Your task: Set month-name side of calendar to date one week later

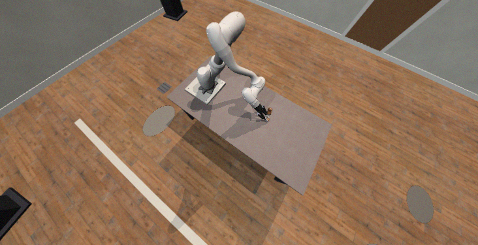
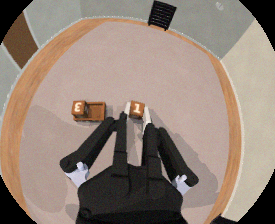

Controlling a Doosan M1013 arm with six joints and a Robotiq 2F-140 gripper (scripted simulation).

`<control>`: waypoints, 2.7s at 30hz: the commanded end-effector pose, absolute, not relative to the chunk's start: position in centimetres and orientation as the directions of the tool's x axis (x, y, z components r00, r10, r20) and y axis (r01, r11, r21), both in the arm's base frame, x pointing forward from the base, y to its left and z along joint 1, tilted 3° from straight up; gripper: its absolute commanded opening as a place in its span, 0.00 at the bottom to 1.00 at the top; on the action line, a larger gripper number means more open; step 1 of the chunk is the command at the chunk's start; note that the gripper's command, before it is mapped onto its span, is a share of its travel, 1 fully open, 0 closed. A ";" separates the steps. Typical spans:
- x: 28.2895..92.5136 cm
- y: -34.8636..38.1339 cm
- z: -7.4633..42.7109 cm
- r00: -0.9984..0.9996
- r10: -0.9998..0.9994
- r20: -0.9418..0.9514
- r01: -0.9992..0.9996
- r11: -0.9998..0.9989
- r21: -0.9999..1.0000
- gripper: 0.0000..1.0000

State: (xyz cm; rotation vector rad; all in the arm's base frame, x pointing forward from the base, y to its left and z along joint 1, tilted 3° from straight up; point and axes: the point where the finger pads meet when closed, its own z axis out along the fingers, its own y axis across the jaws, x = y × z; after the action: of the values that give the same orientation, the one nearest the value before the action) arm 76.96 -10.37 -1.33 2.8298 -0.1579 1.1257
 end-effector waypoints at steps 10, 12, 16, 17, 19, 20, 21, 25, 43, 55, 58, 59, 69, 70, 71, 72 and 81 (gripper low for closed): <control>77.0 -10.4 -1.3 0.723 -0.062 0.688 -0.130 -0.990 0.047 0.24; 77.0 -10.4 -1.3 0.723 -0.062 0.688 -0.130 -0.990 0.047 0.24; 77.0 -10.4 -1.3 0.723 -0.062 0.688 -0.130 -0.990 0.047 0.24; 77.0 -10.4 -1.3 0.723 -0.062 0.688 -0.130 -0.990 0.047 0.24; 77.0 -10.4 -1.3 0.723 -0.062 0.688 -0.130 -0.990 0.047 0.24; 77.0 -10.4 -1.3 0.723 -0.062 0.688 -0.130 -0.990 0.047 0.24; 77.0 -10.4 -1.3 0.723 -0.062 0.688 -0.130 -0.990 0.047 0.24; 77.0 -10.3 -0.8 0.723 -0.062 0.688 -0.130 -0.990 0.047 0.24; 77.2 -10.1 5.0 0.723 -0.062 0.688 -0.130 -0.990 0.047 0.24; 77.2 -10.1 5.7 0.723 -0.062 0.688 -0.130 -0.990 0.047 0.24; 77.2 -10.1 5.7 0.723 -0.062 0.688 -0.130 -0.990 0.047 0.24; 77.2 -10.1 5.7 0.723 -0.062 0.688 -0.130 -0.990 0.047 0.24; 77.5 -9.9 5.7 0.861 -0.088 0.501 -0.126 -0.991 0.043 0.24; 77.5 -9.9 5.7 0.861 -0.088 0.501 -0.126 -0.991 0.043 0.24; 77.5 -9.9 5.7 0.861 -0.088 0.501 -0.126 -0.991 0.043 0.24; 77.5 -10.0 5.8 0.869 -0.091 0.486 -0.128 -0.991 0.045 0.24; 78.0 -10.2 5.9 0.911 -0.101 0.401 -0.131 -0.990 0.048 0.24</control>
State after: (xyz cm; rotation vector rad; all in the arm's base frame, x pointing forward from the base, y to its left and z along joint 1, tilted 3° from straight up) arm 77.87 -10.19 5.97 2.9802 -0.1777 0.6985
